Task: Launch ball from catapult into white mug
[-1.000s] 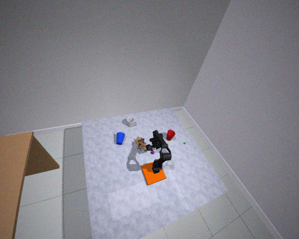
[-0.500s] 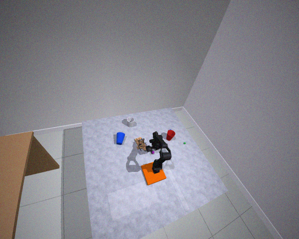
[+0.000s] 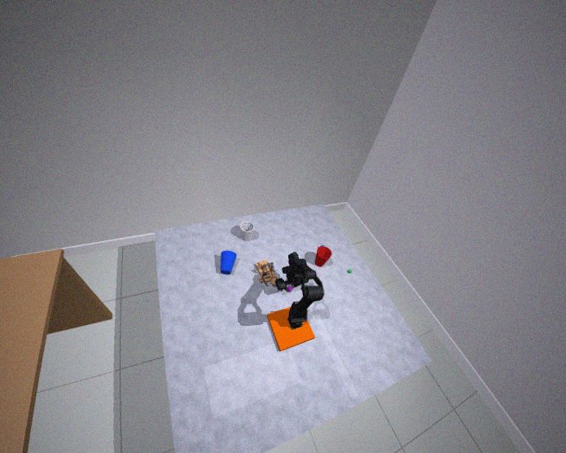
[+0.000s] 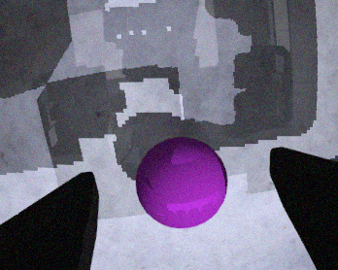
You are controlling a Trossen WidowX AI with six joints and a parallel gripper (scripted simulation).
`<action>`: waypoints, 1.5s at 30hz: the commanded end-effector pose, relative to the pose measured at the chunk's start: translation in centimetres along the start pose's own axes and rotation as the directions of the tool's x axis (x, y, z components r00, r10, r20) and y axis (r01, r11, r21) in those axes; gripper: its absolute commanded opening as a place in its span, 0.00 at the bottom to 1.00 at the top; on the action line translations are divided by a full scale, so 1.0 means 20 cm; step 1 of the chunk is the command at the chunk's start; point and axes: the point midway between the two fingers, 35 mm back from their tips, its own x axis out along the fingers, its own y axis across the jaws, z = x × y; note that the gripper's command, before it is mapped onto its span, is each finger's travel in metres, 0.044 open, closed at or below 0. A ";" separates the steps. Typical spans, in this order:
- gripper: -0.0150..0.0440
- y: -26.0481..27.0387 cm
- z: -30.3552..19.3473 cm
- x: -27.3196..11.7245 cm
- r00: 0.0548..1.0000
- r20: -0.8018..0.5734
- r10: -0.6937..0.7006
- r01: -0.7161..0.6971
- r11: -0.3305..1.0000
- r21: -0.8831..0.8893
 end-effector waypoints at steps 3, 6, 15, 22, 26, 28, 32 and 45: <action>0.76 0.01 -0.02 0.05 1.000 -0.014 0.004 -0.004 1.000 -0.006; 0.63 0.01 -0.02 0.05 1.000 -0.014 0.004 -0.004 1.000 -0.006; 0.46 0.01 -0.02 0.05 1.000 -0.014 0.004 -0.004 1.000 -0.006; 0.25 -0.01 0.01 0.03 1.000 0.020 -0.002 0.002 1.000 0.022; 0.25 -0.02 0.05 -0.01 0.999 0.047 -0.008 0.005 0.999 0.044; 0.25 -0.02 0.05 -0.03 0.999 0.045 -0.007 0.005 0.999 0.042; 0.25 -0.02 0.06 -0.11 0.999 0.036 -0.005 0.004 0.999 0.035; 0.25 -0.01 0.04 -0.44 1.000 0.002 0.002 -0.002 1.000 0.006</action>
